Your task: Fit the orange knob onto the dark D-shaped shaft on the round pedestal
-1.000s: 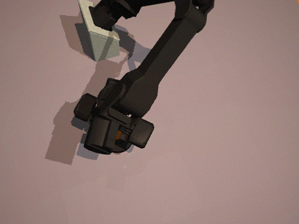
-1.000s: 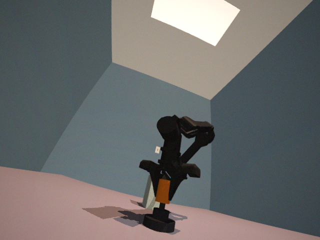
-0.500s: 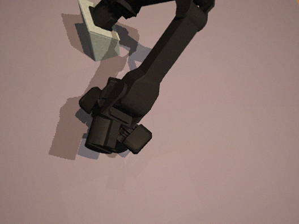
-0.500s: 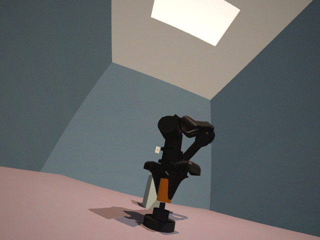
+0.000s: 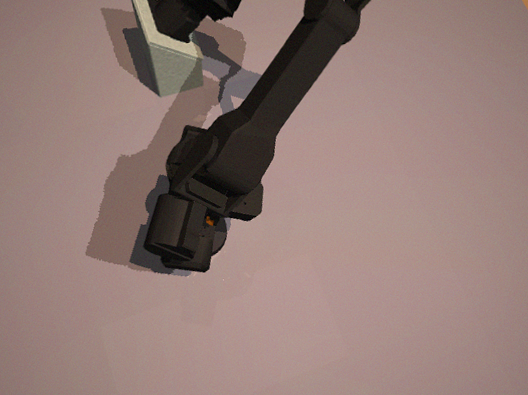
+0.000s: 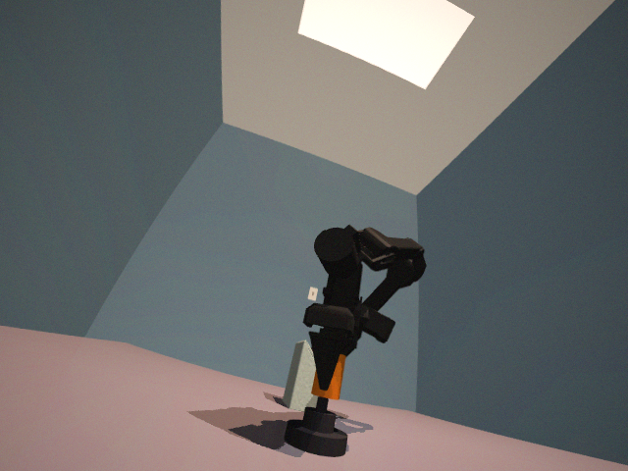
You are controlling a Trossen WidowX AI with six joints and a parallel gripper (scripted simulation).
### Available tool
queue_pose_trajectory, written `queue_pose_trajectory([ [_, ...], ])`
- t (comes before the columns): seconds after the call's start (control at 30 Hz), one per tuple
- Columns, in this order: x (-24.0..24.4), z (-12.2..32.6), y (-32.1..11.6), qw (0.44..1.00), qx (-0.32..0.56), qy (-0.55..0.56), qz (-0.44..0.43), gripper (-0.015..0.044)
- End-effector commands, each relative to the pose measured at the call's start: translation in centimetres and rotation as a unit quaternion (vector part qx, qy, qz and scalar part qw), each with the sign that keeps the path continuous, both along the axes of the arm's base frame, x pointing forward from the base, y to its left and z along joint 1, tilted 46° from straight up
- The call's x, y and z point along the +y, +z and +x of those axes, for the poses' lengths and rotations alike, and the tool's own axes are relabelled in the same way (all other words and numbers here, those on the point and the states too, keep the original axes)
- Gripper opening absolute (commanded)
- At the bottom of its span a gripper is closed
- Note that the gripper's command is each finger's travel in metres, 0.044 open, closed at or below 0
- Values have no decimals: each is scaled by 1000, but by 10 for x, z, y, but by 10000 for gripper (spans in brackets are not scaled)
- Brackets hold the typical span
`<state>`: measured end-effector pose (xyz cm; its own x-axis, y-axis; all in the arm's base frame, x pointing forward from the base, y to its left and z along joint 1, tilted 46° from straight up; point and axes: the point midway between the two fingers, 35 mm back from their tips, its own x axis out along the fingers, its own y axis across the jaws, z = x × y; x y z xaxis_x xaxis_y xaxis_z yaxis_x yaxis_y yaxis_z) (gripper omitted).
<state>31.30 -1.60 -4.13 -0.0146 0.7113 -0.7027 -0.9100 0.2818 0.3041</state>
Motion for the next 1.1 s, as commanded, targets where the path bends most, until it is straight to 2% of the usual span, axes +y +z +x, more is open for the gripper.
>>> queue_pose_trajectory([
  [0.0, 0, 0, -1, 992, 88, -90, -2, 0],
  [0.23, -1, -2, -2, 932, 256, -256, -5, 0],
  [0.47, -4, -3, -1, 821, 405, -403, -7, 0],
  [0.53, -5, -2, 0, 807, 419, -416, -8, 0],
  [1.07, 0, -1, 0, 807, 419, -416, -8, 0],
])
